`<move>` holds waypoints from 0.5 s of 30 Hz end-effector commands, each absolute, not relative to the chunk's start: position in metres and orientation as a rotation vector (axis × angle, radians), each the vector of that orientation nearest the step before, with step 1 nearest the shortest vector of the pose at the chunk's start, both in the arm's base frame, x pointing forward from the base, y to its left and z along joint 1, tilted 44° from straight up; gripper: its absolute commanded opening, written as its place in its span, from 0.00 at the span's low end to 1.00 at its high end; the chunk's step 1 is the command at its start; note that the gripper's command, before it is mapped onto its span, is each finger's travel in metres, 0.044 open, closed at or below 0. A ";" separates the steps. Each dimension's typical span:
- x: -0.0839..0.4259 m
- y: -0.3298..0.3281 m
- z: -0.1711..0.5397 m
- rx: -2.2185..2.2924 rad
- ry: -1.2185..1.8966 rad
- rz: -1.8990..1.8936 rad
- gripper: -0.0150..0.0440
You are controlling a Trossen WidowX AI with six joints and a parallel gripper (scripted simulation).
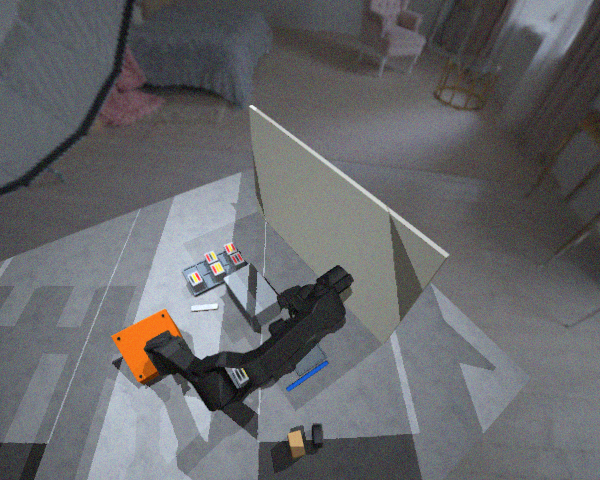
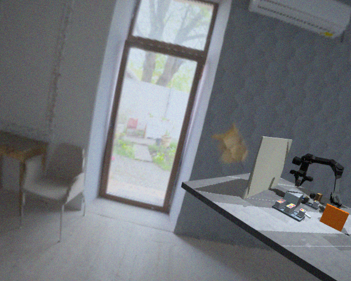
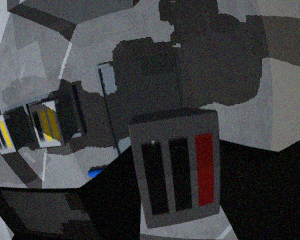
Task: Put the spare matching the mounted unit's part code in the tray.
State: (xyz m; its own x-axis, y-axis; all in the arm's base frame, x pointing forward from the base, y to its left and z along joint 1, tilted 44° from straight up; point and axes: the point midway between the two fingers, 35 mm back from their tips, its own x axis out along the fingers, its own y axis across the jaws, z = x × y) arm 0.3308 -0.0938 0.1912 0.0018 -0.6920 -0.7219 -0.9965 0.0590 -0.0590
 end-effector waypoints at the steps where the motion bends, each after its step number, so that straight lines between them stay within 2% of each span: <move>1: 0.331 -0.096 0.189 -1.697 1.751 0.668 0.25; 15: 0.332 -0.103 0.181 -1.696 1.750 0.667 0.25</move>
